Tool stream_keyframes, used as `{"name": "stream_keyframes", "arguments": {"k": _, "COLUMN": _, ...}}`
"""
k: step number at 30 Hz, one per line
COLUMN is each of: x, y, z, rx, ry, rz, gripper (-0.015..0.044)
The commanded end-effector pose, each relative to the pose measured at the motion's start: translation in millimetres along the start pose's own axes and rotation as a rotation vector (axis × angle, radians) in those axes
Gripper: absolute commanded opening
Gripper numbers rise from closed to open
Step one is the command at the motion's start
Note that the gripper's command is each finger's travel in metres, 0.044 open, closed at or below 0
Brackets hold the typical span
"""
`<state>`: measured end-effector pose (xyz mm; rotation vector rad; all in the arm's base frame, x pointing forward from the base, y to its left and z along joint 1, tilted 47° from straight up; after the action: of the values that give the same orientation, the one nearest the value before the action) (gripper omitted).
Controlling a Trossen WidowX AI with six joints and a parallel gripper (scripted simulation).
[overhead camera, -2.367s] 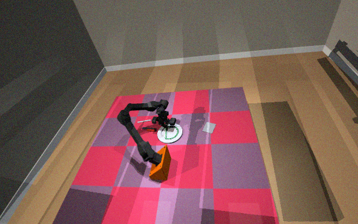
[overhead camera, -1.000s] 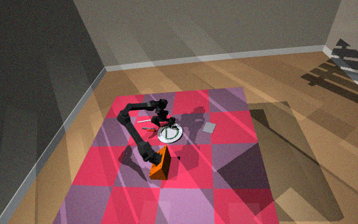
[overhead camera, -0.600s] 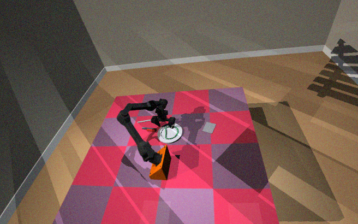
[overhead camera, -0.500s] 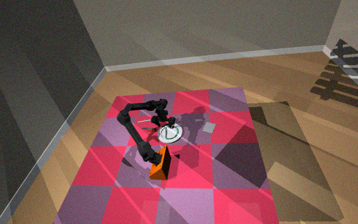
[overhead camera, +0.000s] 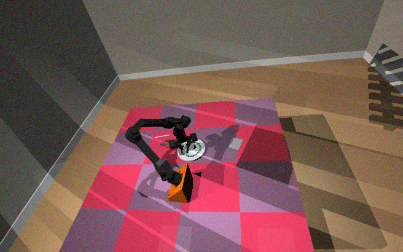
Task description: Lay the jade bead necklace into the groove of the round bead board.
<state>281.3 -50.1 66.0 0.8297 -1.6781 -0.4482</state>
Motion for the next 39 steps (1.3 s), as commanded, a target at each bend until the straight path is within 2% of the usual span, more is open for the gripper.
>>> {"name": "stream_keyframes", "arguments": {"k": 1, "x": 4.6, "y": 5.4, "z": 23.9, "rx": 0.143, "ry": 0.002, "rz": 0.0, "gripper": 0.012}}
{"name": "stream_keyframes", "arguments": {"k": 38, "x": -35.5, "y": 6.1, "z": 25.4, "rx": 0.151, "ry": 0.001, "rz": -0.002, "gripper": 0.012}}
{"name": "stream_keyframes", "arguments": {"k": 39, "x": -33.3, "y": 6.0, "z": 24.2, "rx": 0.157, "ry": 0.003, "rz": 0.002, "gripper": 0.0094}}
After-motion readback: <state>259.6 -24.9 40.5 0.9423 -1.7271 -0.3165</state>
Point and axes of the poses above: the point midway between the two fingers, 35 mm back from their tips, its own x axis back along the fingers, its own y axis across the jaws, z = x × y, the point moved 9 cm from there along x, back along the fingers, and after that the axes turned 4 degrees about -x, right-handed, at the moved point
